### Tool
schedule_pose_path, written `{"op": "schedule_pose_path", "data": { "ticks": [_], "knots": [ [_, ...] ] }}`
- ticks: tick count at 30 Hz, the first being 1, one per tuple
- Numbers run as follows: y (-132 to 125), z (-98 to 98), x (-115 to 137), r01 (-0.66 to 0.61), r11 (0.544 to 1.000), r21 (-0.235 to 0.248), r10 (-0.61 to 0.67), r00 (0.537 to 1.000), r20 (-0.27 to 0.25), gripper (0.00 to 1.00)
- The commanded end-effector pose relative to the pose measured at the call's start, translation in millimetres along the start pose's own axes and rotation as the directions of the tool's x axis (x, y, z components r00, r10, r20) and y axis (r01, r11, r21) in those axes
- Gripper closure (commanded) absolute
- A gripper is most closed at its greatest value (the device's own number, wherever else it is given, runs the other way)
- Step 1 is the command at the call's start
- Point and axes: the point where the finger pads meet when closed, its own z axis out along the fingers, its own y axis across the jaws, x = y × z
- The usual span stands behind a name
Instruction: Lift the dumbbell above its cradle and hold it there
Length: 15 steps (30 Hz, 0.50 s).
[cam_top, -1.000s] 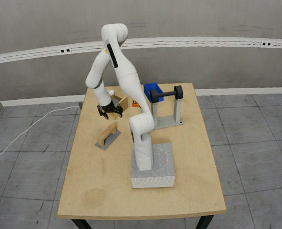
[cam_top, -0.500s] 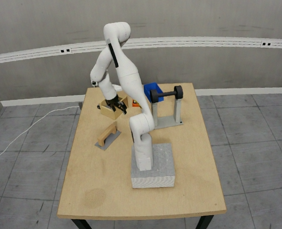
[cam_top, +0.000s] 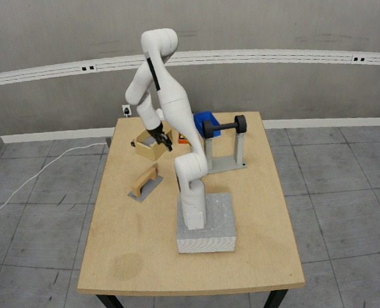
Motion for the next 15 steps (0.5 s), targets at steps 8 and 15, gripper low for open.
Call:
{"op": "schedule_pose_path", "data": {
  "ticks": [8,15],
  "knots": [
    [-0.8,-1.4,1.8,-0.016,1.0,0.003,0.016,1.0,0.0,0.0],
    [-0.2,-4.3,14.4,-0.156,0.988,-0.004,0.156,0.988,0.005,0.0]
  ]
}}
